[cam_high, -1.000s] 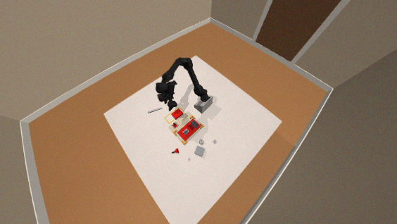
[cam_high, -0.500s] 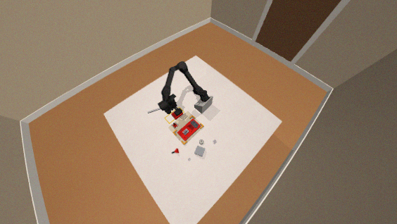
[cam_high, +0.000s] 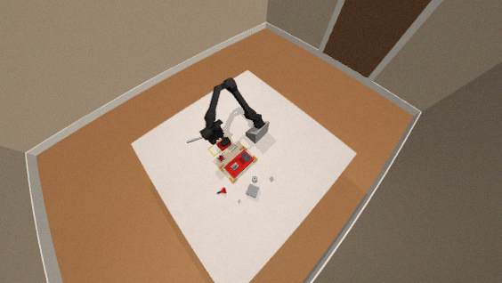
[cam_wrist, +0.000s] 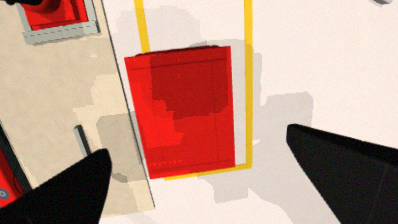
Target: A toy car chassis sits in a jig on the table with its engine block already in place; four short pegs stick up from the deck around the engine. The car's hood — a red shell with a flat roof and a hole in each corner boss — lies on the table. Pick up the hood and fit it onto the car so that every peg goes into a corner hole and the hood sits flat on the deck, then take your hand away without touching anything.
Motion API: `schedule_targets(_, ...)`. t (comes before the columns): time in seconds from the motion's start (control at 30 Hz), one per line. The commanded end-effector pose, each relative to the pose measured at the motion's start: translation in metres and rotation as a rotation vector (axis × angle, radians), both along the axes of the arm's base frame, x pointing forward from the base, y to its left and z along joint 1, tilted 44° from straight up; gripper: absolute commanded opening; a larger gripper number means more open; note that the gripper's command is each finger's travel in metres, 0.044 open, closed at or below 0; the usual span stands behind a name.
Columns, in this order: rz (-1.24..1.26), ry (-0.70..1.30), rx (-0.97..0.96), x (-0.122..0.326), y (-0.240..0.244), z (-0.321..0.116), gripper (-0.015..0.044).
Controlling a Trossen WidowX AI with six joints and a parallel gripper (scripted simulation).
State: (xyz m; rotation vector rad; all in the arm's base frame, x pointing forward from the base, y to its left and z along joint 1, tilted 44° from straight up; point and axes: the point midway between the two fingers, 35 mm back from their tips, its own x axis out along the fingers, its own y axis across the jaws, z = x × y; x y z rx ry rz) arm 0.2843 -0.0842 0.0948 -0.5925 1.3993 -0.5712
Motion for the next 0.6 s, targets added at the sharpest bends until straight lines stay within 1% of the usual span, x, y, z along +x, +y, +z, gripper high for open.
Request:
schedule_targets(0.0, 0.000, 0.014, -0.004, -0.0025, -0.0027, -0.0051, 0.0440)
schedule_targets(0.57, 0.000, 0.014, -0.003, -0.0018, -0.0095, -0.0141, 0.0440)
